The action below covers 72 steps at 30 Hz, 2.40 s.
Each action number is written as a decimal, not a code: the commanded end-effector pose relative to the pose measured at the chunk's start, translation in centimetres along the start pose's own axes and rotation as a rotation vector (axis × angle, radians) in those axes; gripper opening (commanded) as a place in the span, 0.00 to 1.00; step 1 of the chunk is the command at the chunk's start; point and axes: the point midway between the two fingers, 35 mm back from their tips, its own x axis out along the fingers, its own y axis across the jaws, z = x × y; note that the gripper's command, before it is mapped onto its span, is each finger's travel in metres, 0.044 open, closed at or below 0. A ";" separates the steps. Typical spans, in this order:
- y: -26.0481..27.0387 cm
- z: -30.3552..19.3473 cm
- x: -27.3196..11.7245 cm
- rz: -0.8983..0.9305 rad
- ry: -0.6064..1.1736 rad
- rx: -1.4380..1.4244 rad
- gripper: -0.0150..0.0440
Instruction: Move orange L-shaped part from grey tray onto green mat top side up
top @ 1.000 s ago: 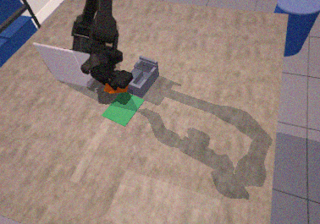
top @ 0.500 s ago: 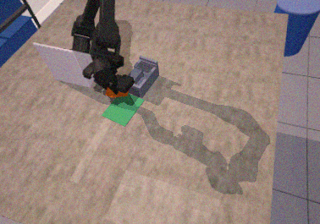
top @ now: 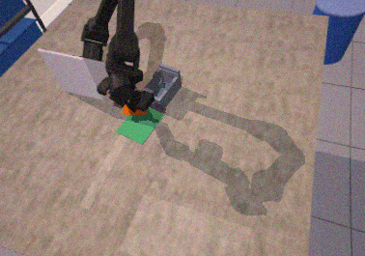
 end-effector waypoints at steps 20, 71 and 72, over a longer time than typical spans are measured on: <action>0.2 0.2 3.3 0.001 -0.012 0.011 0.25; 0.1 -0.1 -4.9 -0.015 -0.009 0.021 0.93; 0.1 -0.1 -4.9 -0.015 -0.009 0.021 0.93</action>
